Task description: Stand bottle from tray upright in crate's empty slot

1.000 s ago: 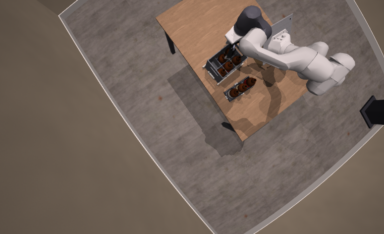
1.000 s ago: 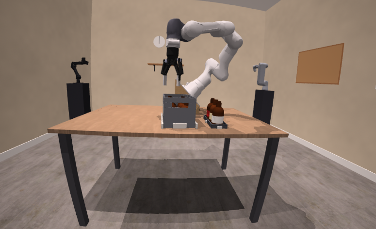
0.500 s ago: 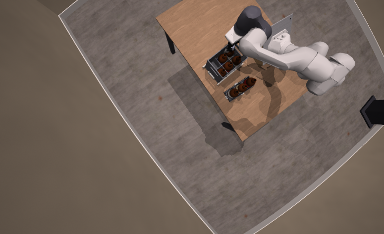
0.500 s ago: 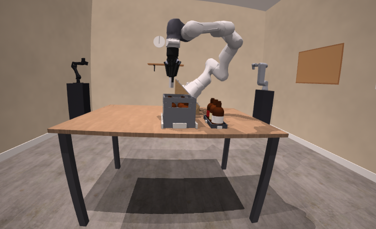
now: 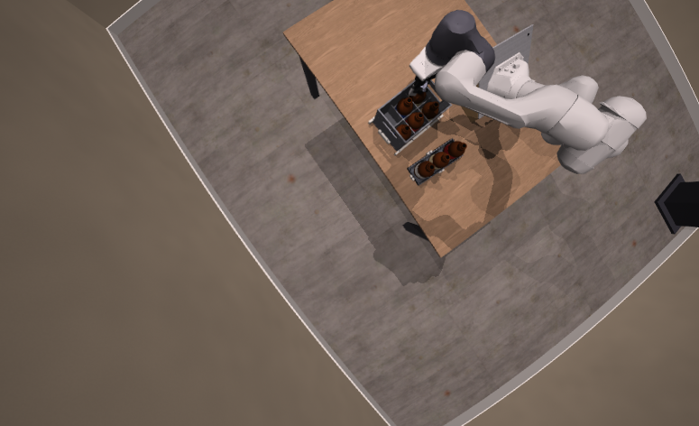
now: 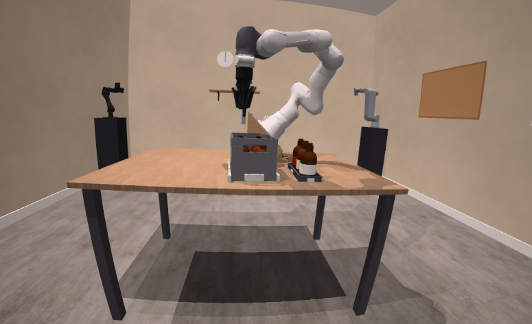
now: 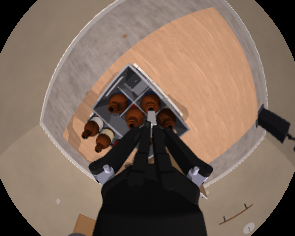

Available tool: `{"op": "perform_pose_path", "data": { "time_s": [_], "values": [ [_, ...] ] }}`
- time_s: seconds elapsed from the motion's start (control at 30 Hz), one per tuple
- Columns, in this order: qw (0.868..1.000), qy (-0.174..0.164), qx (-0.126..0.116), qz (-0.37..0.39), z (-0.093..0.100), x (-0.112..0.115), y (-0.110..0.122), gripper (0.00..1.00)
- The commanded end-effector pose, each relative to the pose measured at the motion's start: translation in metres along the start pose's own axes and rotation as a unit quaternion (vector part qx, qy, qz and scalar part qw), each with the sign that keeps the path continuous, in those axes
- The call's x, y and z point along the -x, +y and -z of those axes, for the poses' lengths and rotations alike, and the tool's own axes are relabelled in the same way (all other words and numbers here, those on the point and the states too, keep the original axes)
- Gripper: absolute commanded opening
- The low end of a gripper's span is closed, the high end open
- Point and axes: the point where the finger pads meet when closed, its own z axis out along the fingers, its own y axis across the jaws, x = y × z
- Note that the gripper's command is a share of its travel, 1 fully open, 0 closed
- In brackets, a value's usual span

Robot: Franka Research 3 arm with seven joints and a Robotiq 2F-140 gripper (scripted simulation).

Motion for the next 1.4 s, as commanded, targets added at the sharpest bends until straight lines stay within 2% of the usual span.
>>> {"op": "perform_pose_path", "data": {
  "time_s": [0.0,0.07,0.17,0.27,0.37,0.43,0.47,0.6,0.67,0.77,0.8,1.37],
  "values": [
    [1.0,-0.002,0.0,0.002,0.001,0.002,-0.002,0.0],
    [1.0,-0.001,0.001,-0.001,0.003,0.006,-0.012,0.0],
    [1.0,0.003,0.004,-0.01,0.01,0.023,-0.049,0.0],
    [1.0,0.007,0.005,-0.024,0.015,0.056,-0.103,0.0],
    [0.999,0.007,0.004,-0.036,0.014,0.093,-0.145,0.0],
    [0.999,0.007,0.004,-0.036,0.014,0.093,-0.145,0.0],
    [0.999,0.006,0.003,-0.039,0.013,0.124,-0.177,0.0],
    [0.999,0.001,0.001,-0.048,0.005,0.178,-0.215,0.0],
    [0.999,-0.001,0.001,-0.049,0.002,0.192,-0.223,0.0],
    [0.999,-0.002,0.0,-0.05,0.001,0.196,-0.225,0.0],
    [0.999,-0.002,0.0,-0.05,0.001,0.196,-0.225,0.38],
    [0.999,-0.002,0.0,-0.05,0.001,0.196,-0.225,0.38]
  ]
}}
